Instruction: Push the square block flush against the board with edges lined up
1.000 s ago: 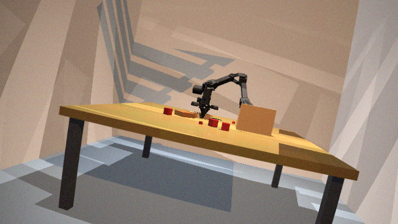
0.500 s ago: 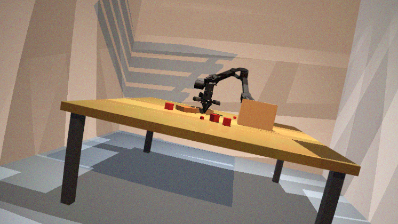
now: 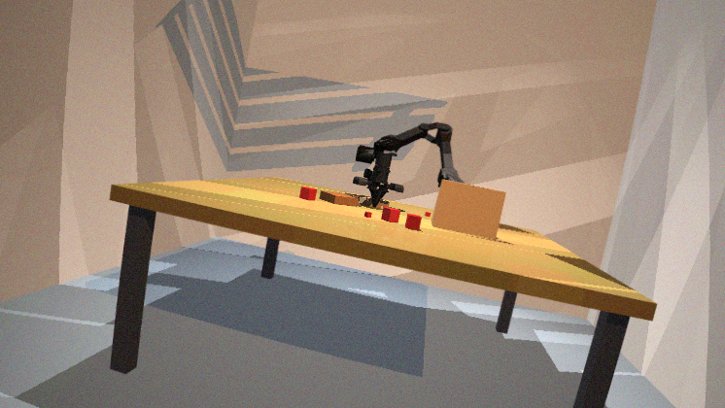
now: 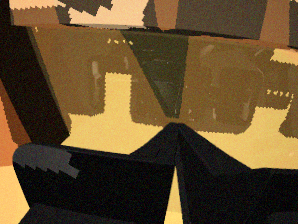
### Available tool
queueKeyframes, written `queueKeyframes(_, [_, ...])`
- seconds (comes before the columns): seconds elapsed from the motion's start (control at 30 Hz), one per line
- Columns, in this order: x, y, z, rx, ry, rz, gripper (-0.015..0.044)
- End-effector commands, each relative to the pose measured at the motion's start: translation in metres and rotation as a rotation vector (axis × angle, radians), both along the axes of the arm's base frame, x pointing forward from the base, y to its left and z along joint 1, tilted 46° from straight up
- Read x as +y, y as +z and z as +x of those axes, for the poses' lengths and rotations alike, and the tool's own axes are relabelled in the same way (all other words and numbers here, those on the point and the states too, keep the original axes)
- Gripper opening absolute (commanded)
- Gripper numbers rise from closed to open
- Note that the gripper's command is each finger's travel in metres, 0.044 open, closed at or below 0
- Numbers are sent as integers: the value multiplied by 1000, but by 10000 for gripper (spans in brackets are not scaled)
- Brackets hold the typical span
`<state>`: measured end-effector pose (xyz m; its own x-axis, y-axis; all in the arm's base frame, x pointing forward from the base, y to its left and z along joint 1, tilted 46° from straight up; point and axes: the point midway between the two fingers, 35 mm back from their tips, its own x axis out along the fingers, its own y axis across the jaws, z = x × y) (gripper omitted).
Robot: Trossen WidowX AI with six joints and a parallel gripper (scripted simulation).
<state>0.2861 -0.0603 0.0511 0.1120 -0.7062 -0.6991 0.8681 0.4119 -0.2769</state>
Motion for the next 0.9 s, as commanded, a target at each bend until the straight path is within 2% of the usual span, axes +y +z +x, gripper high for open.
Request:
queueKeyframes(0.0, [6,6,0,-1,-1,1,0])
queueKeyframes(0.13, [37,37,-5,-2,-4,-4,0])
queueKeyframes(0.33, [38,39,-4,-3,-5,-4,0])
queueKeyframes(0.57, [19,79,56,-5,-4,5,0])
queueKeyframes(0.87, [-33,138,121,-11,-3,-5,0])
